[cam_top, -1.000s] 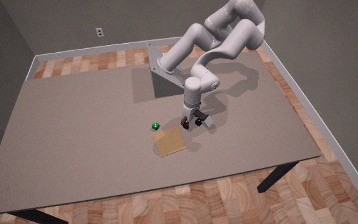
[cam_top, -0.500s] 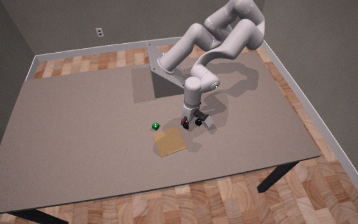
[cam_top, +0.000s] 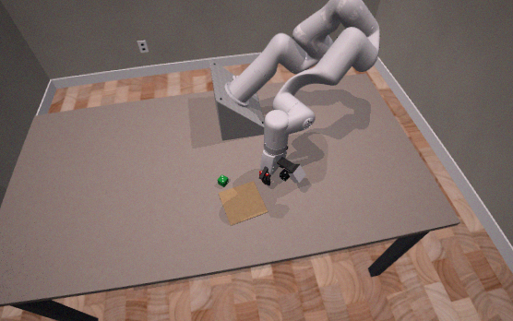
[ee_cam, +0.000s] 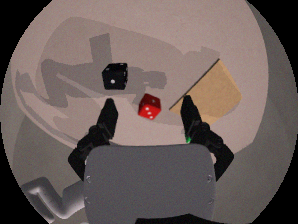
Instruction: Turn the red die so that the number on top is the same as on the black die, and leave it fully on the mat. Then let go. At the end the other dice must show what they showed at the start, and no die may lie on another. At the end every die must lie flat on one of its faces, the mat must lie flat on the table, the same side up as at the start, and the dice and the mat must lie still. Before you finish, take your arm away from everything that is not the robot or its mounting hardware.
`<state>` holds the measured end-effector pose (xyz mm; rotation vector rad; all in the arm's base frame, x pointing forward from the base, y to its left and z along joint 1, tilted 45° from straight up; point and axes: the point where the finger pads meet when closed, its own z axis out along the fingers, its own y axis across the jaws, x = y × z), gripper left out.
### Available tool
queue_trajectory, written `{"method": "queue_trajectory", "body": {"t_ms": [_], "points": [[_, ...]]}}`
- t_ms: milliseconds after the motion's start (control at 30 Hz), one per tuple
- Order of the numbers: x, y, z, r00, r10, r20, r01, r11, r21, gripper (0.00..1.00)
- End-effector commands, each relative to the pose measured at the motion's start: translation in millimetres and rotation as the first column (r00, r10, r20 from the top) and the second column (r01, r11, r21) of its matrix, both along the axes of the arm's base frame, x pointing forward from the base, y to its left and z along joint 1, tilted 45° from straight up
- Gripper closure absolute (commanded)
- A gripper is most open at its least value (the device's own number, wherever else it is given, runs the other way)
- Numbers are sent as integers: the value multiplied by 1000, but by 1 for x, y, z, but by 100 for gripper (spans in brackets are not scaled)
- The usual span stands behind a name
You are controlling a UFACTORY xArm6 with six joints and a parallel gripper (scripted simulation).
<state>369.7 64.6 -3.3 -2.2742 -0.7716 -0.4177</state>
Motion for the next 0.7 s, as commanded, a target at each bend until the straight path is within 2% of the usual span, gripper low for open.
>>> {"method": "queue_trajectory", "body": {"t_ms": [0,167,500,667], "points": [[1,0,1,1000,-1,2,1,1000,-1,0],[4,8,9,1000,-1,2,1,1000,-1,0],[19,44,46,1000,-1,2,1,1000,-1,0],[22,50,52,1000,-1,2,1,1000,-1,0]]}}
